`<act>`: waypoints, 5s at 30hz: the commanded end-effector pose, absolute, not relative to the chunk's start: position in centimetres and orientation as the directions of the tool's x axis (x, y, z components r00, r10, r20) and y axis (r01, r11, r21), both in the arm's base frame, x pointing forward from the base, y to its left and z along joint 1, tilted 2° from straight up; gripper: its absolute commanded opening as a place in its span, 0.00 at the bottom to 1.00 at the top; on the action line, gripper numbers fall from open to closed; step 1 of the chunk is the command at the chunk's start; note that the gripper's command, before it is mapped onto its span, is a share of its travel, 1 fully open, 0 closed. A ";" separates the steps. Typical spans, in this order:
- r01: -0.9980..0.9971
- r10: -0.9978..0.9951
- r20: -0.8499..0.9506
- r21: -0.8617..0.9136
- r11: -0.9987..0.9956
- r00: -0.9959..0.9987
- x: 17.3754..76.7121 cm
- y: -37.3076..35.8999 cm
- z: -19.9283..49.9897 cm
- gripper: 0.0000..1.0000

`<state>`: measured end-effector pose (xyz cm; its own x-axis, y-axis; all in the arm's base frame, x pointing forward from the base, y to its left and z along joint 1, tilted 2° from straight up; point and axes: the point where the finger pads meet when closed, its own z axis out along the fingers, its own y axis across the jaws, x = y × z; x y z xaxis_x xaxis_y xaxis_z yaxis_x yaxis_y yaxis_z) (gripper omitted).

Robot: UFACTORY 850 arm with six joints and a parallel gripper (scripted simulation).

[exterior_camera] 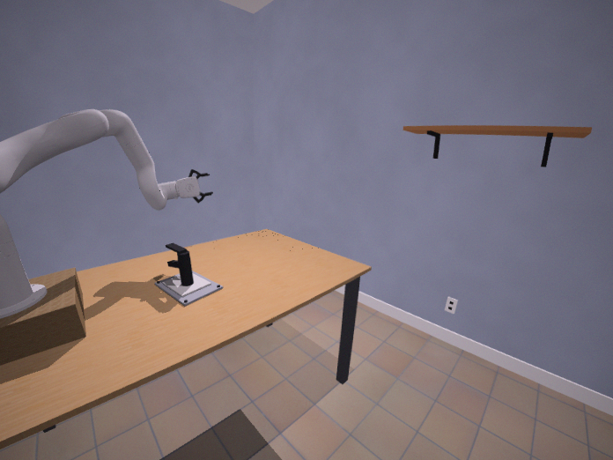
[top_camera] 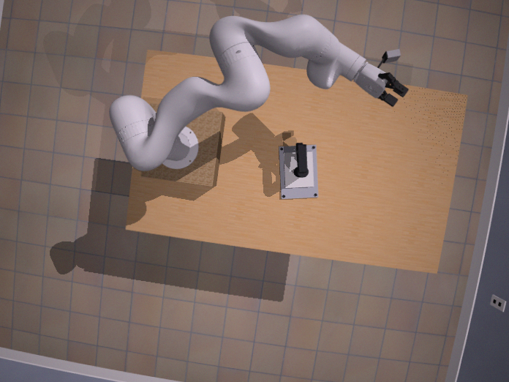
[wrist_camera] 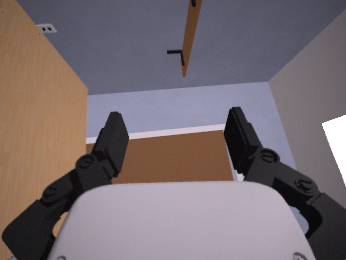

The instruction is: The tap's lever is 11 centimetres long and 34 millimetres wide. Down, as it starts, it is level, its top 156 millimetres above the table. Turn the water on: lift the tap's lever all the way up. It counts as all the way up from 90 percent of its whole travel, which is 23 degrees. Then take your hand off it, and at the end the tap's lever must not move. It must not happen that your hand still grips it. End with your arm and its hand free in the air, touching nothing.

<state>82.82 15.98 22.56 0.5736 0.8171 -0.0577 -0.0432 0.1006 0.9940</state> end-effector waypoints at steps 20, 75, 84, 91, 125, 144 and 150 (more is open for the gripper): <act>-0.043 0.815 -0.054 0.994 0.096 0.577 82.8 15.8 22.7 1.00; -0.299 -0.224 0.197 0.633 -0.714 0.954 61.4 -3.8 11.2 1.00; -0.450 -0.416 0.191 0.527 -0.721 0.889 58.6 -3.6 10.4 1.00; -0.593 -0.581 0.174 0.427 -0.683 0.795 56.5 -3.0 9.9 1.00; -0.994 -0.995 -0.002 0.045 -0.100 0.100 53.3 -0.7 11.1 1.00; -0.997 -0.997 -0.010 0.035 -0.072 0.072 53.4 -0.7 11.2 0.00; -0.997 -0.997 -0.010 0.035 -0.072 0.072 53.4 -0.7 11.2 0.00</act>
<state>53.27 -0.70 11.09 0.0723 -0.9973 -0.0097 -0.9967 -0.0726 0.0371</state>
